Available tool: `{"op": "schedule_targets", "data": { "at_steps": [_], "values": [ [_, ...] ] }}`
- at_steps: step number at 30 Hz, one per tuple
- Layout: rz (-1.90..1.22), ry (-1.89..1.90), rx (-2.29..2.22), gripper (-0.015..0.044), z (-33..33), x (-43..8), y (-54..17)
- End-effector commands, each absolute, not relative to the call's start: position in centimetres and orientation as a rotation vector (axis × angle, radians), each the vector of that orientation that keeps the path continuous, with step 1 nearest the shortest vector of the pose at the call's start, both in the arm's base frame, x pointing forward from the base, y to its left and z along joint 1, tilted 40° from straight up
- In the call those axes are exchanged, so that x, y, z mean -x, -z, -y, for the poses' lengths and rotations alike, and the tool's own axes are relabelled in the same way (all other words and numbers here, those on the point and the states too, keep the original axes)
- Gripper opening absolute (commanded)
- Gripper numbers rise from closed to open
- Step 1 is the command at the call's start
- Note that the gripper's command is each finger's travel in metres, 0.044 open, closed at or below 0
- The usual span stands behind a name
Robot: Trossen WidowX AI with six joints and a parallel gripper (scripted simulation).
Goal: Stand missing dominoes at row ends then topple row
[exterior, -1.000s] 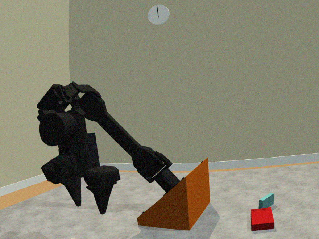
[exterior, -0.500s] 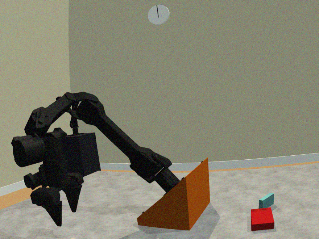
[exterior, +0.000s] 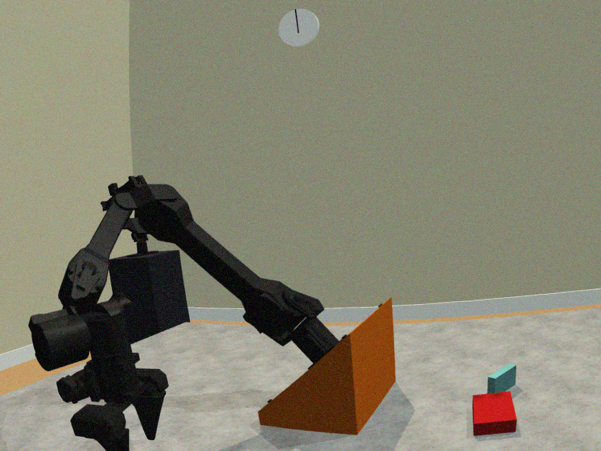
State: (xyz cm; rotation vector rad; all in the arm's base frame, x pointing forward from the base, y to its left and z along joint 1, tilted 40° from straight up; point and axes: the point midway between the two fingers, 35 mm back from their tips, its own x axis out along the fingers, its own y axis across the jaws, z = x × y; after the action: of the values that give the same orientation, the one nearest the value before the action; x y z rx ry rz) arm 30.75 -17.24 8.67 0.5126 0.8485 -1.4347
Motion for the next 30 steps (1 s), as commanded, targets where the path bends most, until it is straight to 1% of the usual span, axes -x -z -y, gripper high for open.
{"op": "schedule_targets", "data": {
  "at_steps": [1, 15, 30],
  "values": [
    [-0.846, 1.431, -0.506, 0.0440, 17.48, -30.78, -8.39],
    [-0.845, 1.431, -0.506, 0.0440, 18.29, -30.65, -7.46],
    [-0.845, 1.431, -0.506, 0.0046, 18.29, -30.65, -7.46]
  ]
}}
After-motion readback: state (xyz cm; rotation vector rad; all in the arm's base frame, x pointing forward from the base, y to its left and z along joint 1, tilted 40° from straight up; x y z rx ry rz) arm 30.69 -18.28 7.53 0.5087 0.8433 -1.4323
